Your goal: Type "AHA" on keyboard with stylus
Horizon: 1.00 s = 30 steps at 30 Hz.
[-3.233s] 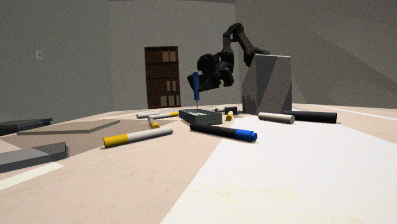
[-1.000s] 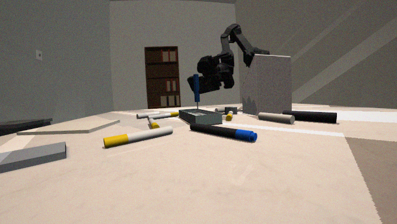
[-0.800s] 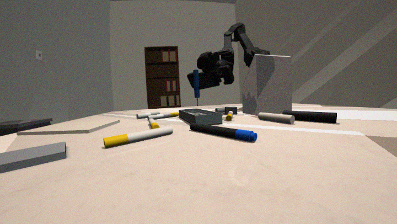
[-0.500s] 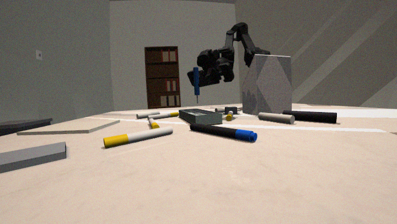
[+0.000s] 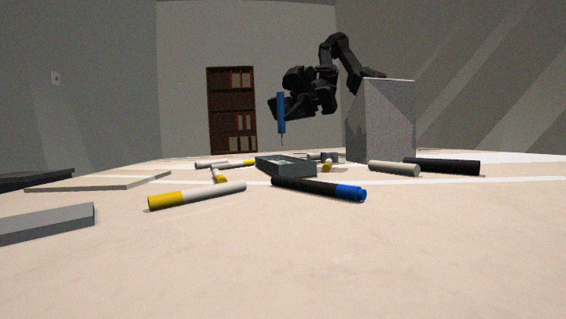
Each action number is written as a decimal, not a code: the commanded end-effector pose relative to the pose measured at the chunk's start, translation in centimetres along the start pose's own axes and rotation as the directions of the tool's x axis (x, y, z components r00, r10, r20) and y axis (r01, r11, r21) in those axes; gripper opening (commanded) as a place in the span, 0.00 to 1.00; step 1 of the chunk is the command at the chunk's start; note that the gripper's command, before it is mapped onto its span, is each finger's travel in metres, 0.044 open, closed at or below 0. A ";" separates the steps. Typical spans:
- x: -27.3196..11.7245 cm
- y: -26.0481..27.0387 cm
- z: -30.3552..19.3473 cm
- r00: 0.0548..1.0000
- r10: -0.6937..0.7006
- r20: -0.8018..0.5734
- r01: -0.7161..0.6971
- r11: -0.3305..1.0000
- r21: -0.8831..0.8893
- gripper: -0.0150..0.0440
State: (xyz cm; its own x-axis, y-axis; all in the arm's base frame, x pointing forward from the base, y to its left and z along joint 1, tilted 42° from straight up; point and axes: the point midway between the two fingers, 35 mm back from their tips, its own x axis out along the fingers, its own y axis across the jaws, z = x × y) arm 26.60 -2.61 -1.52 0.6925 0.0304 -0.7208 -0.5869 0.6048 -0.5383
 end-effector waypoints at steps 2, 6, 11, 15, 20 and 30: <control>0.4 1.8 0.2 1.000 0.001 -0.010 -0.001 1.000 0.007 0.25; 0.5 1.8 0.2 1.000 0.001 -0.009 -0.001 1.000 0.007 0.25; 0.8 1.8 -0.4 1.000 0.001 -0.010 -0.001 1.000 0.007 0.25; 1.2 1.9 -1.2 1.000 0.001 -0.010 -0.001 1.000 0.007 0.25; 1.3 1.9 -1.5 1.000 0.001 -0.010 -0.001 1.000 0.007 0.25; 1.6 1.9 -1.8 1.000 0.002 -0.011 -0.002 1.000 0.006 0.39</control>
State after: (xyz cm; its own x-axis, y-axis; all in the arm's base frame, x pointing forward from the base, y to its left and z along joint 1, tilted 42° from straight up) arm 25.84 -2.84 -4.29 0.6882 0.0159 -0.7253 -0.5799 0.6129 -0.5368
